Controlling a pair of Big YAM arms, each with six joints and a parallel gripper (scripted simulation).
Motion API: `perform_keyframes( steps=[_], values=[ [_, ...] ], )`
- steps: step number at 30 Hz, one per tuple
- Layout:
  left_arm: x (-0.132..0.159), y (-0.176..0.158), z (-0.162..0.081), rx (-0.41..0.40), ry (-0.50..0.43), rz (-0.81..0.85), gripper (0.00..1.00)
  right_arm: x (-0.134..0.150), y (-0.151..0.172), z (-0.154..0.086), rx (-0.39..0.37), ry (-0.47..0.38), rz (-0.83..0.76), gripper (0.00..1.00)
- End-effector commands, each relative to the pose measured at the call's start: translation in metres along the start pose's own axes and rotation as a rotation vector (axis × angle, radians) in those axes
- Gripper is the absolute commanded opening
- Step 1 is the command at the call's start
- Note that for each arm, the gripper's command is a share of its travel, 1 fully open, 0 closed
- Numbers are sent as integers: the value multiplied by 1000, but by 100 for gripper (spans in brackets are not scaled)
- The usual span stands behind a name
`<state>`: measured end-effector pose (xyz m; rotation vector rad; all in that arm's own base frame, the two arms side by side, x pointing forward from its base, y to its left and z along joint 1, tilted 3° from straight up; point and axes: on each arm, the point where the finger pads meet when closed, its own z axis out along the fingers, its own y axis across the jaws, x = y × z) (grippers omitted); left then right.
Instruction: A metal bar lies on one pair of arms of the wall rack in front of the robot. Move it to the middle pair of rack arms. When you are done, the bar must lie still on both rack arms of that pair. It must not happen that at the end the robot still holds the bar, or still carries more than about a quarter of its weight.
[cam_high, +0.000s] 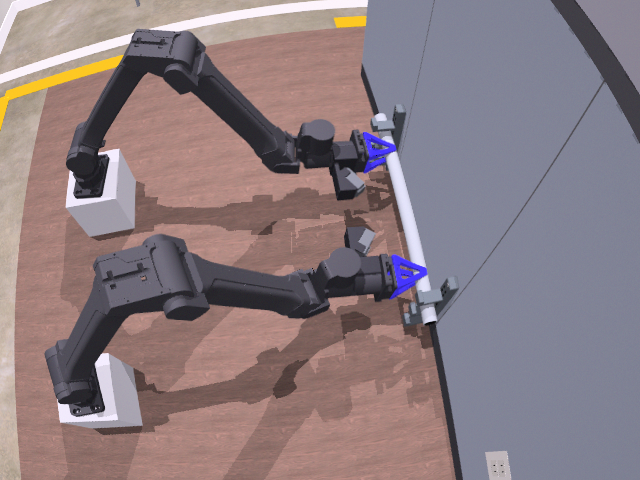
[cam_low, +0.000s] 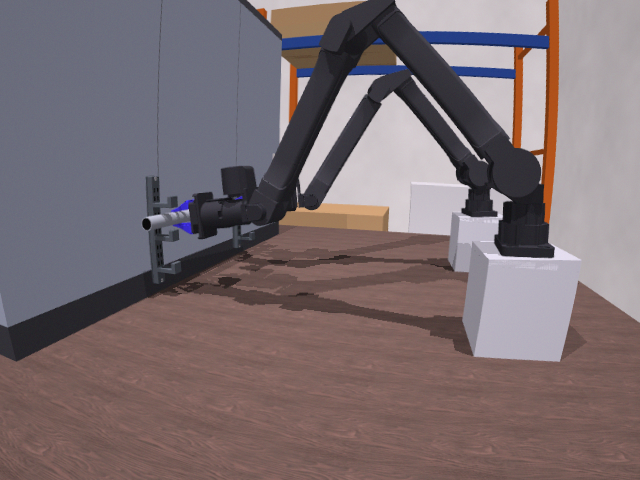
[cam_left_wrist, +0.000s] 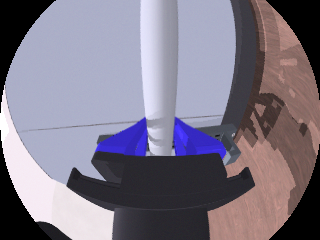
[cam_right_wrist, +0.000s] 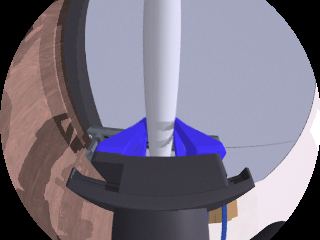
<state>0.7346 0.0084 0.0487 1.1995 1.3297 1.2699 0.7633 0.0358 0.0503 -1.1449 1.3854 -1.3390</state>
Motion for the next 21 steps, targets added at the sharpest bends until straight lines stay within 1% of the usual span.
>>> perform_keyframes(
  steps=[1,21],
  values=[
    [-1,86,24,-147,7,-17,0,-26,-59,13,96,-32,19,0],
    [-7,85,20,-147,7,-17,0,-23,-63,14,96,-32,19,0]
  ],
)
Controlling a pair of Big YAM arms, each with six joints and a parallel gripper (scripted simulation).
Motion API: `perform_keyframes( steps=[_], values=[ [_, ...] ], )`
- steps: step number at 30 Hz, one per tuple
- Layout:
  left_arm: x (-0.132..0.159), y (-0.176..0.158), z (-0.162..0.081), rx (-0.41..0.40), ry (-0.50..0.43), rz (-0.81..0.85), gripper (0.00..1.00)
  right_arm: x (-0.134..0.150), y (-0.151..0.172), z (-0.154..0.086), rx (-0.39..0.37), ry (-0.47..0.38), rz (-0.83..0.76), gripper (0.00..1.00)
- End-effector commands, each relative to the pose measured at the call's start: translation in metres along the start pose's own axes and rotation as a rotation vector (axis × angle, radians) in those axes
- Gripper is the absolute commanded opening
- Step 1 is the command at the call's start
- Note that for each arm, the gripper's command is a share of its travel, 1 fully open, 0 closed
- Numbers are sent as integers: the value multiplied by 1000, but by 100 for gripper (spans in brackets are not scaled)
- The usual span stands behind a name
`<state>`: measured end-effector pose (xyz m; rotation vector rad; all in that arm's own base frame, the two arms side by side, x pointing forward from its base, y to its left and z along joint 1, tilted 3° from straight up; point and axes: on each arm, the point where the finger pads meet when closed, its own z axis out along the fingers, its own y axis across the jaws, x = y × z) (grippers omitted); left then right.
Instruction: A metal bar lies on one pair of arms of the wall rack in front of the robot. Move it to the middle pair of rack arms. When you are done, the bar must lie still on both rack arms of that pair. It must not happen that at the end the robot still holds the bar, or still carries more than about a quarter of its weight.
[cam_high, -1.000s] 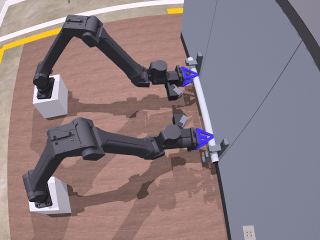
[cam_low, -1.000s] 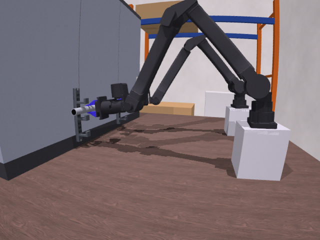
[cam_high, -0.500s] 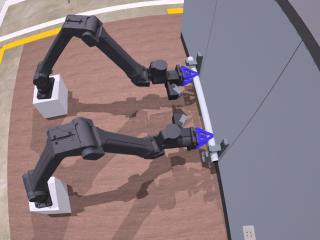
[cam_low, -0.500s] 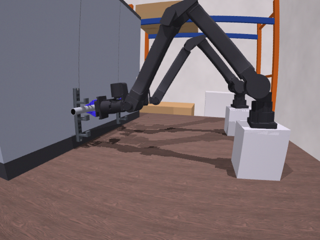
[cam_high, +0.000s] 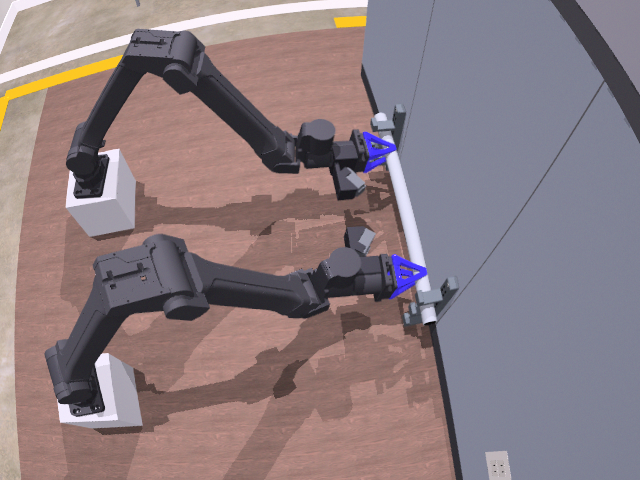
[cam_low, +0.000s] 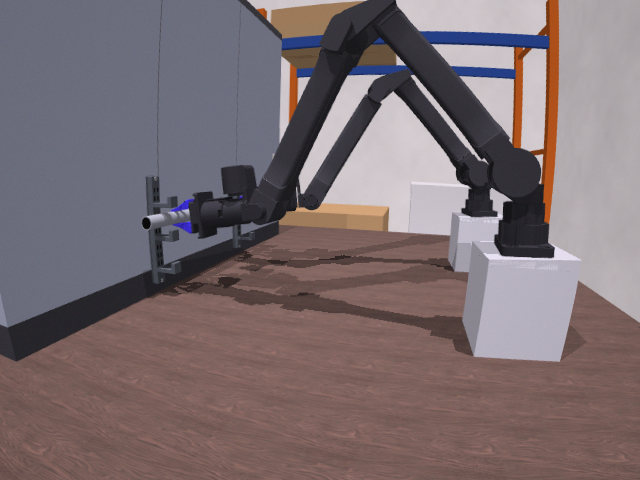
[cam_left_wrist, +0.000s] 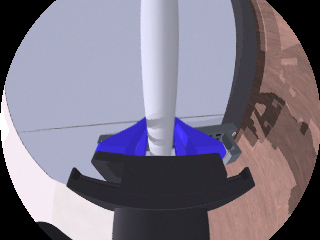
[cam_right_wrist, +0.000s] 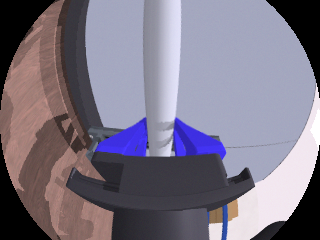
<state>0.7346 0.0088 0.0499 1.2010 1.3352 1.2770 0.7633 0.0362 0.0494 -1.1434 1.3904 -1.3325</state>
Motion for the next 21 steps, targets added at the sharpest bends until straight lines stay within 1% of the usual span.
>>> perform_keyframes(
  steps=[1,4,6,11,21],
  values=[
    [-7,80,19,-150,0,-22,0,-23,-64,14,100,-32,14,0],
    [-7,67,14,-150,0,-22,0,-22,-65,14,100,-32,14,0],
    [-7,67,14,-150,0,-22,0,-22,-65,14,100,-32,14,0],
    [-11,88,16,-150,0,-22,0,-25,-83,18,100,-32,14,0],
    [-14,101,14,-150,0,-22,0,-26,-97,21,100,-32,14,0]
  ],
)
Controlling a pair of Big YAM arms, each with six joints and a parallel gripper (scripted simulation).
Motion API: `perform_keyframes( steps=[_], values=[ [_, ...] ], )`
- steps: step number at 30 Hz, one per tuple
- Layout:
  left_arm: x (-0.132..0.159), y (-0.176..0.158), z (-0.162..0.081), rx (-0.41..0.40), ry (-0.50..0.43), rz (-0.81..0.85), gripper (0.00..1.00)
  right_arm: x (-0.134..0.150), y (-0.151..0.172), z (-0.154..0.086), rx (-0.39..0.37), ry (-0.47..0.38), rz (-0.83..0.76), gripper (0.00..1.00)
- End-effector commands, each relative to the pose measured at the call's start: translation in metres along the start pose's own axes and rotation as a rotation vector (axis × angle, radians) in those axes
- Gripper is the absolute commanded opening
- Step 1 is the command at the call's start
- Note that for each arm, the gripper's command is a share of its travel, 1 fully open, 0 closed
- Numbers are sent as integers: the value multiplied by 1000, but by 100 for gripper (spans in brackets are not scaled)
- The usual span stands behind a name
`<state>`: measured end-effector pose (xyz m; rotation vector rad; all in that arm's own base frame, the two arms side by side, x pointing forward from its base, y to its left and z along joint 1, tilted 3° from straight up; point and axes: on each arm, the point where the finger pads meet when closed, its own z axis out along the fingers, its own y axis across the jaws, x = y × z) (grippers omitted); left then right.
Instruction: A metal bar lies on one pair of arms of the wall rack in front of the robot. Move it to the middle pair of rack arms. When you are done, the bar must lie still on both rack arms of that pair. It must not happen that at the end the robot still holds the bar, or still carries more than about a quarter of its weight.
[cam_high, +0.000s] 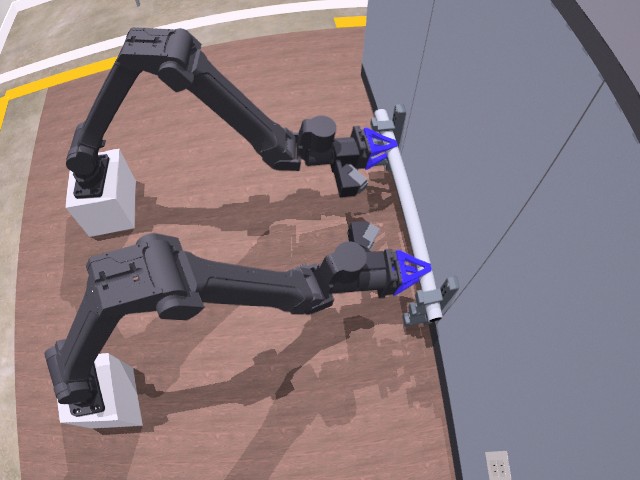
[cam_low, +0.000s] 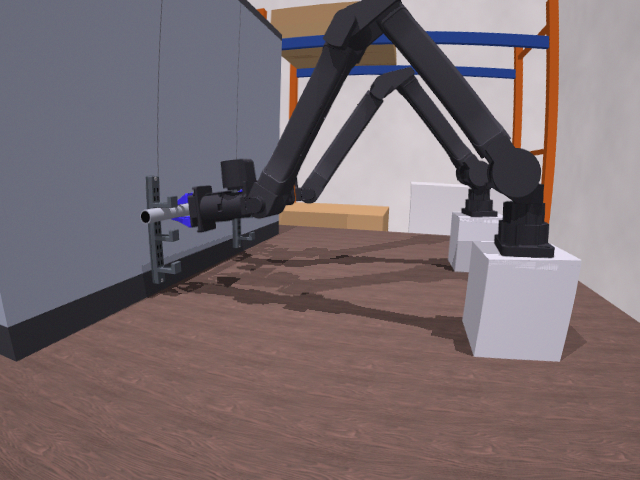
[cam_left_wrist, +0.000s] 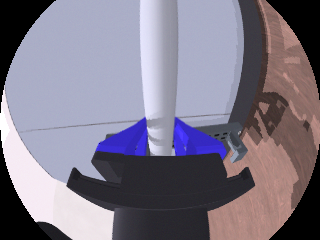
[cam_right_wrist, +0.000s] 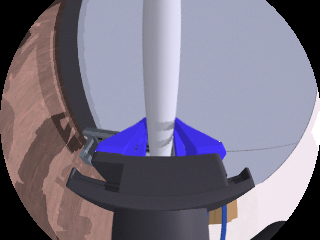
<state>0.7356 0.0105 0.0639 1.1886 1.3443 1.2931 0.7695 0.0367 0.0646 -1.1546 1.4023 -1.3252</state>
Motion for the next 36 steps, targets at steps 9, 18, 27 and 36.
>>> perform_keyframes(
  steps=[9,18,27,36],
  values=[
    [-20,84,14,-145,-18,-23,0,-25,-83,14,116,-32,15,0],
    [-16,45,6,-145,-18,-23,0,-13,-43,5,116,-32,15,0],
    [-19,40,4,-145,-18,-23,0,-10,-38,3,116,-32,15,0],
    [-21,36,2,-145,-18,-23,0,-7,-32,0,116,-32,15,0]
  ],
)
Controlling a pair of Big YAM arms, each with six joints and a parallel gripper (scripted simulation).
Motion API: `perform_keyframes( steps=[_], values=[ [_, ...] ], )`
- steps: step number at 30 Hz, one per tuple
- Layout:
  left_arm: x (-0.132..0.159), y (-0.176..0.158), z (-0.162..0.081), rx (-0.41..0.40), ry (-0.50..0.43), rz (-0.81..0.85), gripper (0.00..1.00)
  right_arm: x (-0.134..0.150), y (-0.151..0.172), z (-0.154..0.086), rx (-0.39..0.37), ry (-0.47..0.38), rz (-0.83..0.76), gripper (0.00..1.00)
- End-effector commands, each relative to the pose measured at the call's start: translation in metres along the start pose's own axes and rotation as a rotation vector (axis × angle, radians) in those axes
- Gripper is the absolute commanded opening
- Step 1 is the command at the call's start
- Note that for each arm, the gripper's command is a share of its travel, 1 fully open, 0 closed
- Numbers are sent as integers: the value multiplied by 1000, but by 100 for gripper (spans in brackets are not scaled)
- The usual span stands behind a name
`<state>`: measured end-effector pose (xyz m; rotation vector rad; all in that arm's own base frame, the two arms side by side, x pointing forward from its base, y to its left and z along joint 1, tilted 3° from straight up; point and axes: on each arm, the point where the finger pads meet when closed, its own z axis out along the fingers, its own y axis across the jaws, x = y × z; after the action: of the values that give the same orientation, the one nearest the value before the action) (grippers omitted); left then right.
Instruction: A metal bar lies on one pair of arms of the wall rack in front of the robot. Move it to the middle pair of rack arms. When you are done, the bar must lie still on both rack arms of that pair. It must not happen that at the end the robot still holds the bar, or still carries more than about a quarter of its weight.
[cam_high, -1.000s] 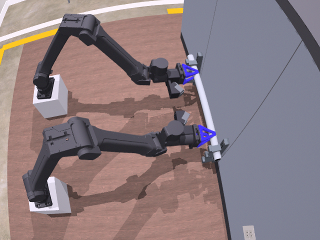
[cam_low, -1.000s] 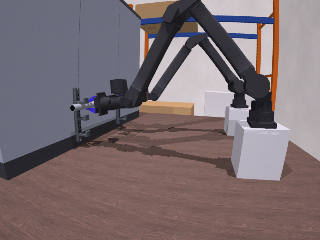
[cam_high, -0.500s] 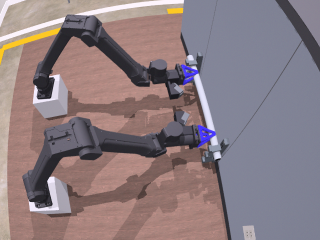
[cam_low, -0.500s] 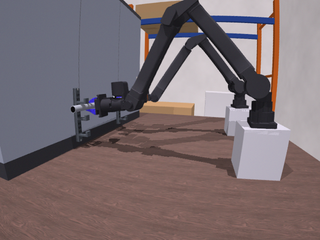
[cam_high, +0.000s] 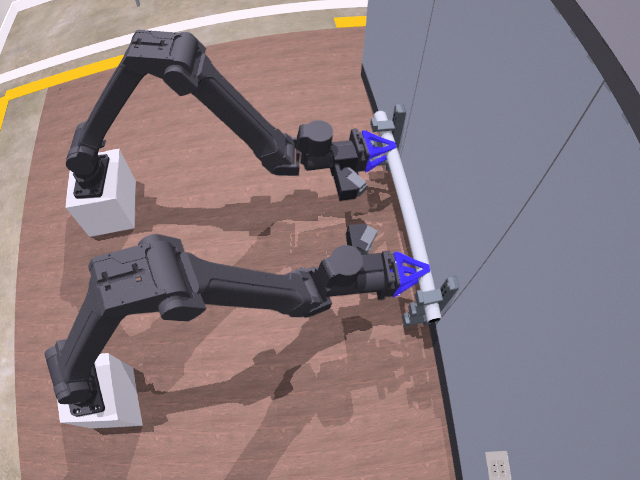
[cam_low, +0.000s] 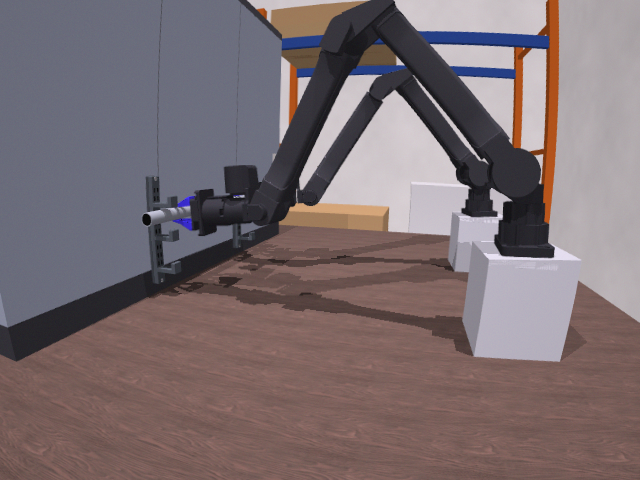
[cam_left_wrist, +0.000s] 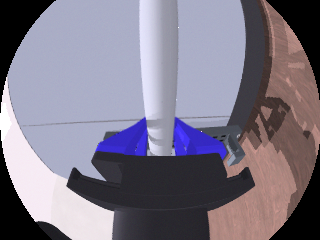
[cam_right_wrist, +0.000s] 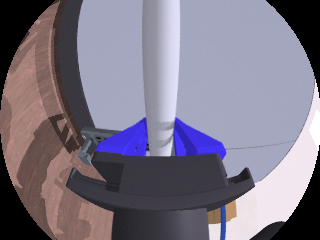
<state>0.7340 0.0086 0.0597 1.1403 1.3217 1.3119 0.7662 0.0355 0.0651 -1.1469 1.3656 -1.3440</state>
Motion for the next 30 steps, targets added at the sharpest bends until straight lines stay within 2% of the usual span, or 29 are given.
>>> perform_keyframes(
  steps=[1,30],
  values=[
    [-20,39,5,-99,-27,-8,0,-9,-32,5,84,-22,26,0],
    [-23,27,1,-99,-27,-8,0,-6,-15,3,84,-22,26,0]
  ],
)
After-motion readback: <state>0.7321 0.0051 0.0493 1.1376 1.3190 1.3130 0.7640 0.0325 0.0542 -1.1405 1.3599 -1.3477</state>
